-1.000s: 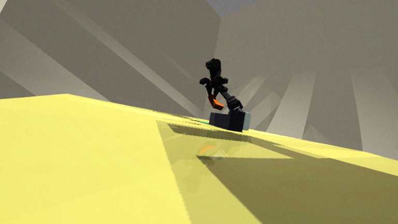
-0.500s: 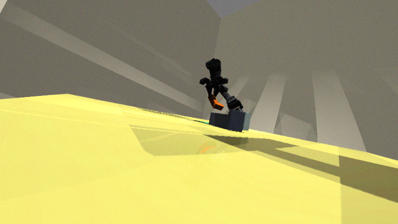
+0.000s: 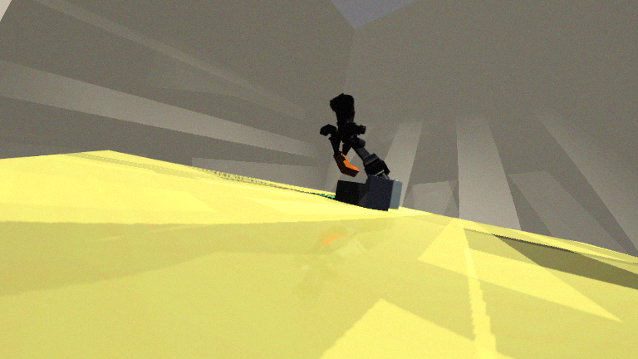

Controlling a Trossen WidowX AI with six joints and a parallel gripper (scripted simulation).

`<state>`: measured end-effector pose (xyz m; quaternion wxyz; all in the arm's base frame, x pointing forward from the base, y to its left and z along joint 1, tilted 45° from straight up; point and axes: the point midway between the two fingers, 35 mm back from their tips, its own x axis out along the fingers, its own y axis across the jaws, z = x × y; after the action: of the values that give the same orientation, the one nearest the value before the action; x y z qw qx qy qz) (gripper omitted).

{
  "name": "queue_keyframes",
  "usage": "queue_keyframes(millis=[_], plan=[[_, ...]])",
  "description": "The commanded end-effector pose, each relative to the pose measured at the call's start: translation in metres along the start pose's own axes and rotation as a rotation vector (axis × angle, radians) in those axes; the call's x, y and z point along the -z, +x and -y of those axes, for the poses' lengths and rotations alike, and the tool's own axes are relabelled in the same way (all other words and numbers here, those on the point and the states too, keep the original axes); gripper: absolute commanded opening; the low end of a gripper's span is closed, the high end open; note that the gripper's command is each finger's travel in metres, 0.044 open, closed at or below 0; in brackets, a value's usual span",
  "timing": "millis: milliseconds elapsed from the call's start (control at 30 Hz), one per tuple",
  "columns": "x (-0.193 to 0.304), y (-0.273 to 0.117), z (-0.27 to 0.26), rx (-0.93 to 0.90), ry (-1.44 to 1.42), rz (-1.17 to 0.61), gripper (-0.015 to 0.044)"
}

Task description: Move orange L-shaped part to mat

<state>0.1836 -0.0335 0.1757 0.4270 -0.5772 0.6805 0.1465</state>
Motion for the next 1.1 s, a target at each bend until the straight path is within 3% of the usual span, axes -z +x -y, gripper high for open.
queue_keyframes(millis=[0, 1067], plan=[[0.001, 0.001, 0.000, 0.000, -0.007, -0.006, 0.0000], [0.028, 0.020, -0.004, -0.036, -0.002, -0.061, 0.0000]])
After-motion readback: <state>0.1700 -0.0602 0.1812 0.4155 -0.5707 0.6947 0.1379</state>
